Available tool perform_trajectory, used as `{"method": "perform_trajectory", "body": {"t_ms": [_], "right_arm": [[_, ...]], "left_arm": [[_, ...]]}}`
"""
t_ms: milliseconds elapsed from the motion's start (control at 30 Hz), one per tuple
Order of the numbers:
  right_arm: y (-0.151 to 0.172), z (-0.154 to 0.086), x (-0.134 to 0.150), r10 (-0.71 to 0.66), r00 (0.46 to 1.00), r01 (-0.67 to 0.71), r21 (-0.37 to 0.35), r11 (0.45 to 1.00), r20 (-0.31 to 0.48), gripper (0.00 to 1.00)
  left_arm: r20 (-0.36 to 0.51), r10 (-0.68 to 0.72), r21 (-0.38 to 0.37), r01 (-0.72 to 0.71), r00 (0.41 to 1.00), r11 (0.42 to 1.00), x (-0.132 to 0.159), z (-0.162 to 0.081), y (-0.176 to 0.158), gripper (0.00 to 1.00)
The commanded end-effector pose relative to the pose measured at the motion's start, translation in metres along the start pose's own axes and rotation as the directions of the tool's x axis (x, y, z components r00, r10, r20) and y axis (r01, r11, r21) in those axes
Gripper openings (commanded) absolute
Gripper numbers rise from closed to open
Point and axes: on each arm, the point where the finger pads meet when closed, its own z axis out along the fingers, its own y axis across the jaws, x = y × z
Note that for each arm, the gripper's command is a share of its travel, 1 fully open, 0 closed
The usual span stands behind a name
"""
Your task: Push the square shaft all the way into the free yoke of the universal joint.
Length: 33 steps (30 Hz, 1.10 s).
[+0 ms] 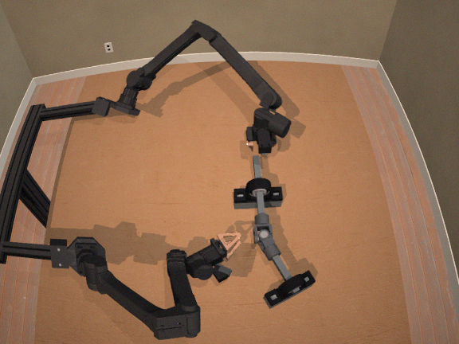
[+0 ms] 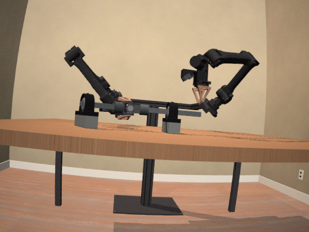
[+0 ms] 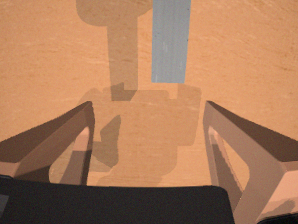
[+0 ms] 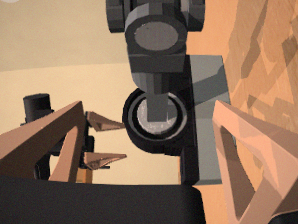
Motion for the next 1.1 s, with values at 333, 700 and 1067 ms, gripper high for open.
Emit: {"method": "perform_trajectory", "body": {"t_ms": [333, 700, 1067], "right_arm": [[0.008, 0.007, -0.005, -0.033, 0.999, 0.034, -0.021, 0.999, 0.011, 0.88], [0.107, 0.053, 0.023, -0.332, 0.94, 0.325, -0.092, 0.941, -0.075, 1.0], [0.12, 0.117, -0.002, -0.563, 0.82, 0.573, 0.161, 0.804, -0.106, 1.0]], "left_arm": [[0.011, 0.009, -0.018, -0.009, 1.0, 1.0, -0.012, -0.011, -0.011, 0.64], [0.381, -0.144, -0.118, 0.202, 0.913, 0.972, -0.056, -0.041, -0.077, 0.64], [0.689, -0.22, -0.094, 0.387, 0.691, 0.917, -0.104, -0.056, -0.161, 0.64]]}}
